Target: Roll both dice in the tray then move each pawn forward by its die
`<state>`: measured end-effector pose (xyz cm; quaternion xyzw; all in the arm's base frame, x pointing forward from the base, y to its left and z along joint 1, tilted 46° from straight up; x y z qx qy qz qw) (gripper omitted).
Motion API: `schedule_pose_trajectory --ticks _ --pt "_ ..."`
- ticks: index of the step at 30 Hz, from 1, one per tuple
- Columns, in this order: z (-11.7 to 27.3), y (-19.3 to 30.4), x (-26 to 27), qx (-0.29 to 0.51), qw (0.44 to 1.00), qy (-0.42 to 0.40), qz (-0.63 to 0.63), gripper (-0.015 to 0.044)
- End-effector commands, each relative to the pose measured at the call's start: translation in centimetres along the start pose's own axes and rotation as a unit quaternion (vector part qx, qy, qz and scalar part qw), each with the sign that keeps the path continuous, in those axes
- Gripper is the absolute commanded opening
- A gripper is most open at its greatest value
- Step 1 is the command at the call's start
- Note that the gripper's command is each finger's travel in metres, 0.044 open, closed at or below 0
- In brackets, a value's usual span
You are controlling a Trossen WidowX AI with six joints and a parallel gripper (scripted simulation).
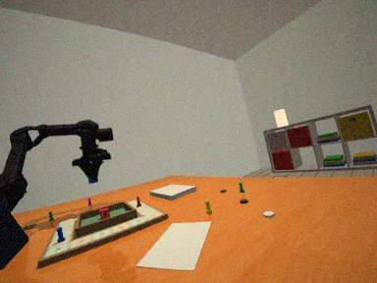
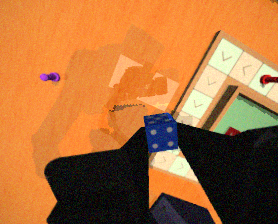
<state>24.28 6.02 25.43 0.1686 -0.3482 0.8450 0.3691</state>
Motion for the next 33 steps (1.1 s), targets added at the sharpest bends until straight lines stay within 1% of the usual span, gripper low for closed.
schedule_pose_trajectory --ticks 1,9,17,25,33 --pt "0.7 0.0 0.0 0.000 1.000 -0.004 -0.003 0.0000" --pt "0.3 1.0 -2.8 0.002 0.992 0.003 -0.129 0.0000" --pt "-0.2 2.3 -5.8 0.003 0.965 0.008 -0.263 0.0000" --pt "-0.6 4.0 -8.5 0.002 0.919 0.012 -0.393 0.0000" --pt "-1.1 6.0 -11.0 0.001 0.857 0.014 -0.515 0.0000"
Point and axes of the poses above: the point midway between the two fingers, 35 mm back from their tips, its own z axis back along the fingers, its own x axis across the jaws, y = z × x, the point moved 6 cm from there along z, back along the fingers, and after that the axes turned 3 degrees about z, right-handed, at the moved point
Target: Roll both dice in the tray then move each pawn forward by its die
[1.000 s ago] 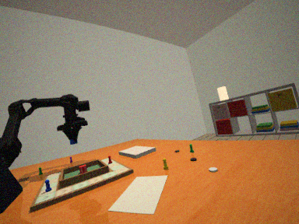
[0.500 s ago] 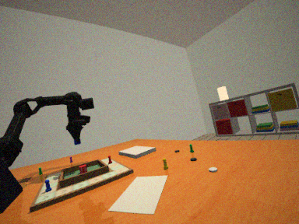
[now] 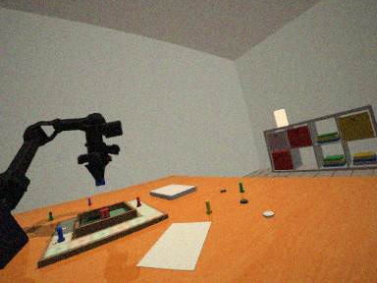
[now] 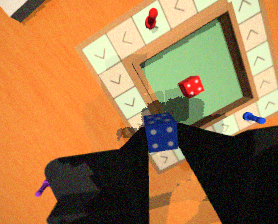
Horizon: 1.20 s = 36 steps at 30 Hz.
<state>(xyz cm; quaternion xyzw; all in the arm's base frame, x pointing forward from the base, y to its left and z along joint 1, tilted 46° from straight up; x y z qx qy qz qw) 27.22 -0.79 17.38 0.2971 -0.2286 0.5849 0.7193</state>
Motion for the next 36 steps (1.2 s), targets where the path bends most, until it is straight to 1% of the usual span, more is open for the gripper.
schedule_pose_trajectory --ticks 1,7,15,22,30,32,36 --pt "-0.5 -0.4 -2.0 0.003 0.996 0.002 -0.084 0.0000" --pt "-0.9 -0.8 -4.3 0.003 0.983 0.002 -0.186 0.0000" --pt "-1.4 -2.9 -6.3 0.005 0.949 0.000 -0.315 0.0000" --pt "-2.1 -4.6 -8.2 0.007 0.905 -0.002 -0.426 0.0000" --pt "-2.9 -6.3 -10.6 0.011 0.839 -0.004 -0.544 0.0000" --pt "-3.1 -6.6 -11.0 0.012 0.826 -0.004 -0.563 0.0000" --pt "-3.1 -6.6 -11.0 0.012 0.825 -0.004 -0.565 0.0000"
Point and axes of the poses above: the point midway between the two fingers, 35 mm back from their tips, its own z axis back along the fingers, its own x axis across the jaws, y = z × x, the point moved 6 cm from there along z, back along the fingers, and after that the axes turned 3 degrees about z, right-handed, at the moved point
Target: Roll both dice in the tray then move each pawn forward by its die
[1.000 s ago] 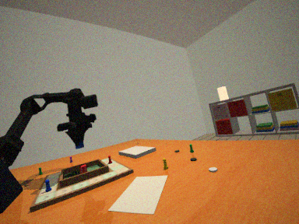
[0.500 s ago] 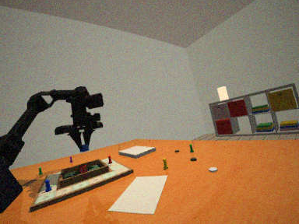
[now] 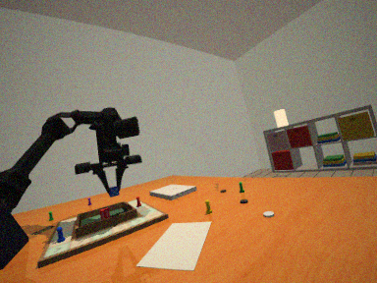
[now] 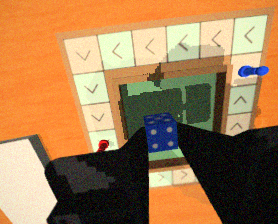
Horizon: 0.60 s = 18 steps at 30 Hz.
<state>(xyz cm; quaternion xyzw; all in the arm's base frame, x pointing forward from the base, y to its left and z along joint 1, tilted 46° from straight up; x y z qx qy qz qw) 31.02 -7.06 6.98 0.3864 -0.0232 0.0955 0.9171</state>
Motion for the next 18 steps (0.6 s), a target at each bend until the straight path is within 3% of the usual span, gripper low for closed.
schedule_pose_trajectory --ticks 1,5,18 --pt "0.0 -0.5 0.2 -0.002 1.000 -0.001 -0.019 0.0000" --pt "-0.3 -0.2 0.2 -0.024 0.999 0.012 -0.019 0.0000" --pt "-2.1 2.0 0.0 -0.232 0.970 0.069 -0.016 0.0000"
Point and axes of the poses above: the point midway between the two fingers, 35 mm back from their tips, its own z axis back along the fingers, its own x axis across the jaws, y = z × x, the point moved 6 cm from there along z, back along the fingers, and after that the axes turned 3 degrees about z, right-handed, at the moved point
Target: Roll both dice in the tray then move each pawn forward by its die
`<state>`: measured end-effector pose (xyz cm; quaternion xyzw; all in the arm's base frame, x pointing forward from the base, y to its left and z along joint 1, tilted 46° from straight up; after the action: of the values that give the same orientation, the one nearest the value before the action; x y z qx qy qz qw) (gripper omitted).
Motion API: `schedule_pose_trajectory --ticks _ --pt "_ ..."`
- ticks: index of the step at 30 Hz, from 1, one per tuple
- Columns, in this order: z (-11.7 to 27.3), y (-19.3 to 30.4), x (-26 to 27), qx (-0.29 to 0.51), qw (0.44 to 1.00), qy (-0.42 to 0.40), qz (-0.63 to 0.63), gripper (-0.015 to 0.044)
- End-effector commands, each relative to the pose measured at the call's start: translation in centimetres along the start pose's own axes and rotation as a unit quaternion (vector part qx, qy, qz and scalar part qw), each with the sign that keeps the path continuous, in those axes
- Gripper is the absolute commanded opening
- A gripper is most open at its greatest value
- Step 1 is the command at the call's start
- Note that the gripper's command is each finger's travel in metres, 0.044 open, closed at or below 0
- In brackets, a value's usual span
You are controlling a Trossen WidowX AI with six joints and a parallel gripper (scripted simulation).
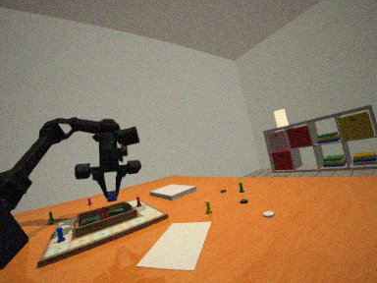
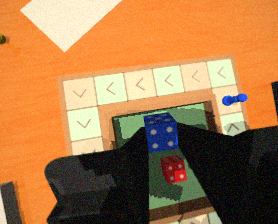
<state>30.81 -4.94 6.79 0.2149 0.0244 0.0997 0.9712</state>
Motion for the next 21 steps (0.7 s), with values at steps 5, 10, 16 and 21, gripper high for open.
schedule_pose_trajectory --ticks 5,10,16,21 --pt "-0.5 1.7 -0.1 -0.143 0.990 -0.001 -0.010 0.0000" --pt "-0.9 2.6 -0.3 -0.223 0.974 -0.023 -0.021 0.0000" --pt "-0.7 2.9 -0.4 -0.245 0.969 -0.032 -0.025 0.0000" --pt "3.9 3.8 0.3 -0.246 0.968 -0.033 -0.025 0.0000"
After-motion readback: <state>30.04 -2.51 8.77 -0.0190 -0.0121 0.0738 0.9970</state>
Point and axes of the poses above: the point midway between the two fingers, 35 mm back from their tips, its own z axis back along the fingers, its own x axis across the jaws, y = z × x, the point moved 6 cm from there along z, back along the fingers, and after that the axes turned 3 degrees about z, right-handed, at the moved point
